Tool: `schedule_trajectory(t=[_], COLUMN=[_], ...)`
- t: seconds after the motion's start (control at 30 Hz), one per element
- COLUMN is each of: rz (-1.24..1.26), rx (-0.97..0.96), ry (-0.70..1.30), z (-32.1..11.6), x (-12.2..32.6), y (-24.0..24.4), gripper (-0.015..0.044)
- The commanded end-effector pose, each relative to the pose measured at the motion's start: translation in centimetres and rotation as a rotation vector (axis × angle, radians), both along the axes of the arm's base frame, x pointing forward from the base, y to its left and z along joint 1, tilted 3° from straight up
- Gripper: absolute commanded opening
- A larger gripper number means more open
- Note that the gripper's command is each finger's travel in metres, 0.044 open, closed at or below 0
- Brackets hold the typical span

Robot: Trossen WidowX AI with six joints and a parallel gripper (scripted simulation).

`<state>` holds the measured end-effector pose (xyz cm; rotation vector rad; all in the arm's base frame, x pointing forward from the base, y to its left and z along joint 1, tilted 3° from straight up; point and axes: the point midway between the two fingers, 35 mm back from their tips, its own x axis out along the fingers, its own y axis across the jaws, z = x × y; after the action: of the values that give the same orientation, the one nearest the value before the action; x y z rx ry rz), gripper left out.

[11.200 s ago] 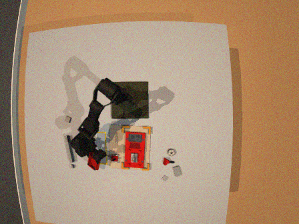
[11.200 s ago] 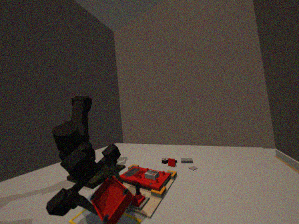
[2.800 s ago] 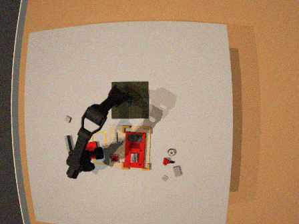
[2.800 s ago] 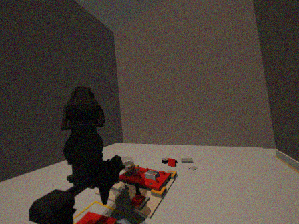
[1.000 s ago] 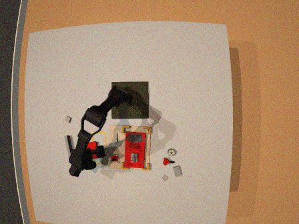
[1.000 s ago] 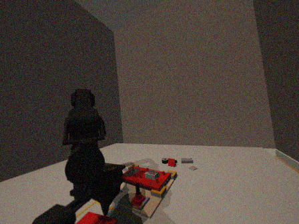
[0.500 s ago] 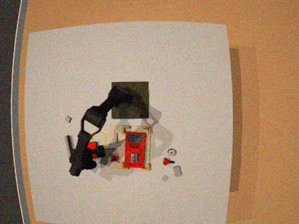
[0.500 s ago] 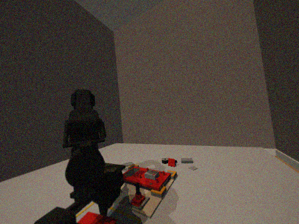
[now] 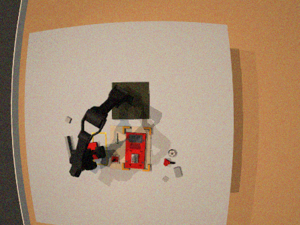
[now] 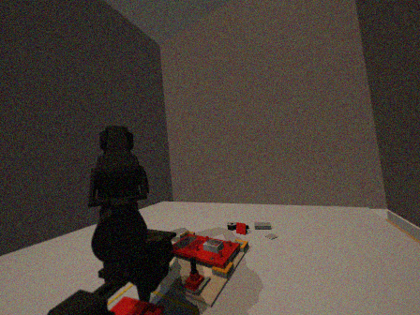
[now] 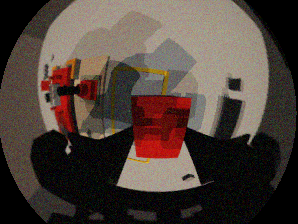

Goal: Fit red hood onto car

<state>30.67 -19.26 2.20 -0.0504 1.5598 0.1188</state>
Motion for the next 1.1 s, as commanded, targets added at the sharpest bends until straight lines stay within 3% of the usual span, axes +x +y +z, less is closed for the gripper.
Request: schedule_trajectory(t=[0.0,0.1,1.07], rz=[0.0,0.0,0.0], rx=[-0.002,-0.002,-0.002], ry=[-0.003,-0.003,-0.003], z=[0.5,1.0,8.9], x=[0.0,0.0,0.0], y=[-0.1,-0.1,-0.4], gripper=[0.0065,0.0,0.0])
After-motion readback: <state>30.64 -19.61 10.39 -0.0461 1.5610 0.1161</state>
